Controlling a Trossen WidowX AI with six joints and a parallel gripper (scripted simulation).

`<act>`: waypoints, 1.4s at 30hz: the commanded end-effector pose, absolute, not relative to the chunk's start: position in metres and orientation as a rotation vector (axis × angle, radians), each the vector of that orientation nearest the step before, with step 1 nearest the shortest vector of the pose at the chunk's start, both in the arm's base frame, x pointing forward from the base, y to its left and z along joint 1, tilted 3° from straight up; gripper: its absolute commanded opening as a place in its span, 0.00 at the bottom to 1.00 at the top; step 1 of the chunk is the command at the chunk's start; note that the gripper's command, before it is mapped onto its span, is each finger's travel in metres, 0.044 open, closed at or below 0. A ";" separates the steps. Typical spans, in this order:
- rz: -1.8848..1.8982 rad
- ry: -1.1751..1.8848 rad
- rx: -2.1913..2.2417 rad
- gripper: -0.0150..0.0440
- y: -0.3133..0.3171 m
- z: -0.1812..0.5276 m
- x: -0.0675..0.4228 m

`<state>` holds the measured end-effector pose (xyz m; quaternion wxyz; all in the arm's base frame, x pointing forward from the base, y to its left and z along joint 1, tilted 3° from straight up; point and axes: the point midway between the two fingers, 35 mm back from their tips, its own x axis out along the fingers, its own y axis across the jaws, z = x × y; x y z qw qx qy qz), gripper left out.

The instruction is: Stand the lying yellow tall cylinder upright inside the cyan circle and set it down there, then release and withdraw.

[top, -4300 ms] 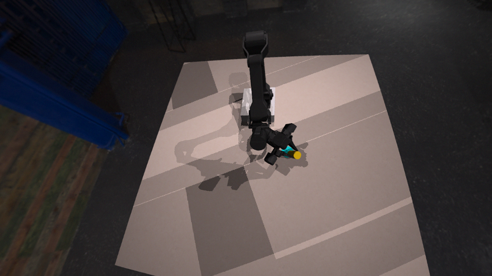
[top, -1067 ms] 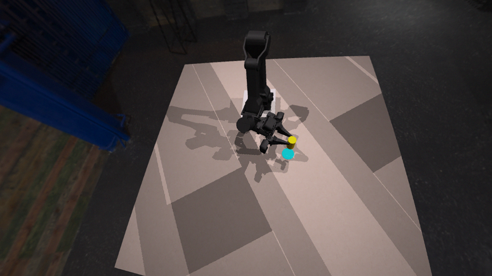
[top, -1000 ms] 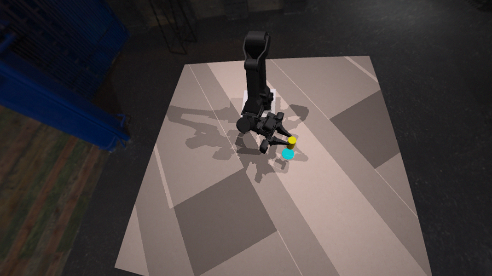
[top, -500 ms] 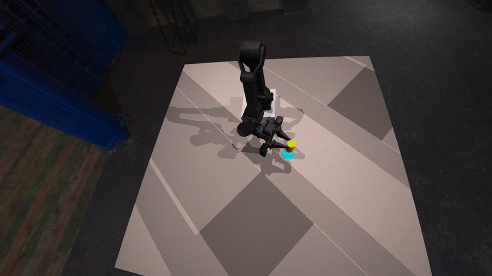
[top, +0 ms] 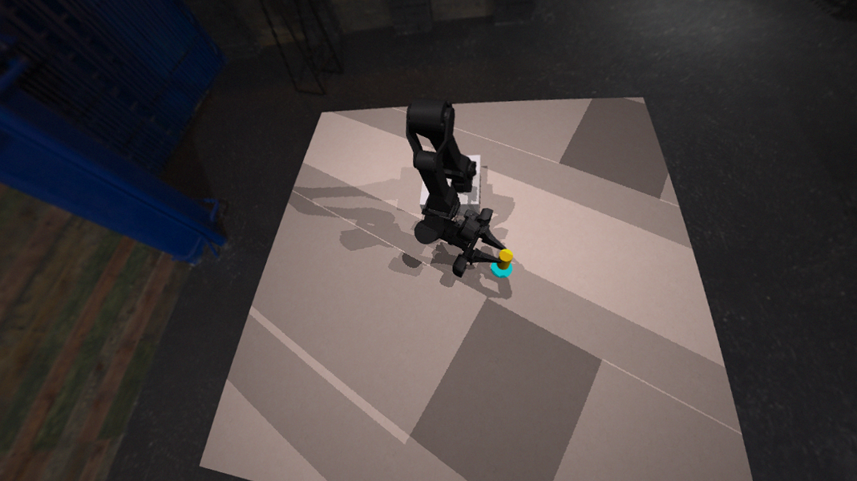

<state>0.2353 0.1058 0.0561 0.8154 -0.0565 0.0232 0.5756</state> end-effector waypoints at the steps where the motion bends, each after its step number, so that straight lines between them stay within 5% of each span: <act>1: 1.232 0.047 -0.120 0.43 0.106 0.050 0.234; 42: 1.228 0.053 -0.117 0.43 0.105 -0.003 0.227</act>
